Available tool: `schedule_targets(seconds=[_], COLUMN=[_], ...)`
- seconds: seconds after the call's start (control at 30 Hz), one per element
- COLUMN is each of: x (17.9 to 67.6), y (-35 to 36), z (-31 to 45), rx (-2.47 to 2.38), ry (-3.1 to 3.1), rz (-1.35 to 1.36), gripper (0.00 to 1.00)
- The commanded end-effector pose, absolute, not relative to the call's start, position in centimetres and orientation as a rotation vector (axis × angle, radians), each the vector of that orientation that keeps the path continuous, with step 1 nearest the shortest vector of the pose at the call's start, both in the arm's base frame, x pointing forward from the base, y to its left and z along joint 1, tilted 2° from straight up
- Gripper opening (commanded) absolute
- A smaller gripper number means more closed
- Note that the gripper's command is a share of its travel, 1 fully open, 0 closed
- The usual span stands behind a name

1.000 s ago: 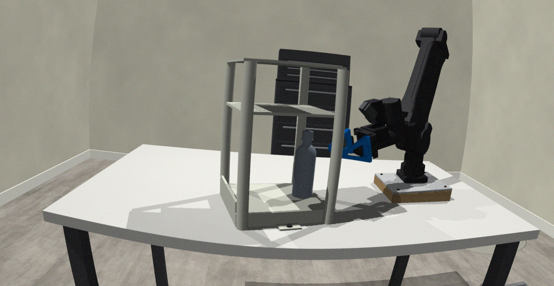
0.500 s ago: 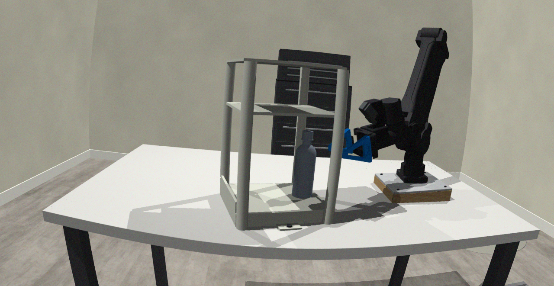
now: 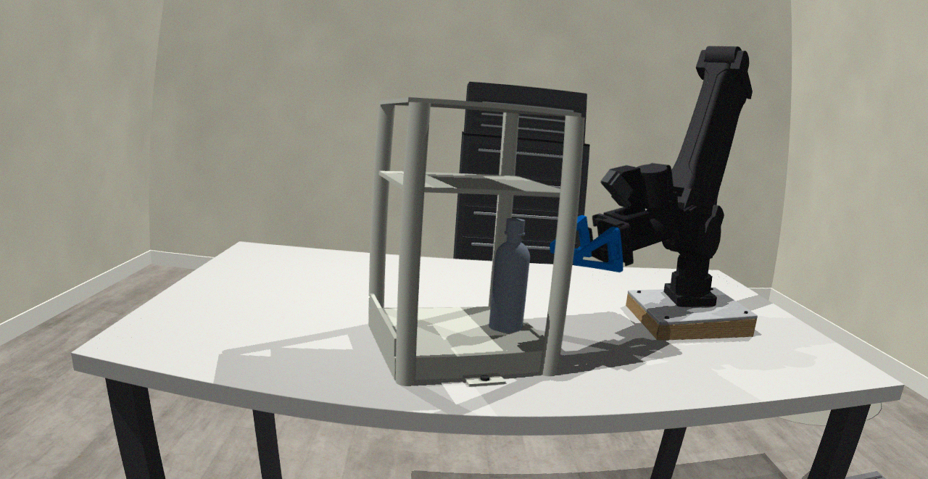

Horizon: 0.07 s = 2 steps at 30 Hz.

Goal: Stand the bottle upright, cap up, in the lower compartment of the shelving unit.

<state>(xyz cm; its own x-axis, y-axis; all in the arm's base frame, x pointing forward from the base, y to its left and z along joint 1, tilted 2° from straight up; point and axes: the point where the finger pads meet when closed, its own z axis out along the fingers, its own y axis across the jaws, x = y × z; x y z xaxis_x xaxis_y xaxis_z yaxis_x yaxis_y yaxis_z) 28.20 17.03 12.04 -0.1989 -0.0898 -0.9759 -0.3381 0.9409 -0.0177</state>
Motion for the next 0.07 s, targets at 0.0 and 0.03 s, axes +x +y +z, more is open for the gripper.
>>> schedule_targets(seconds=[0.0, 0.03], x=[27.94, 27.94], y=[16.81, 16.81], z=[11.33, 11.33], rx=[-0.326, -0.326], ry=[1.786, 1.786], rz=[0.225, 0.225], gripper=[0.84, 0.84])
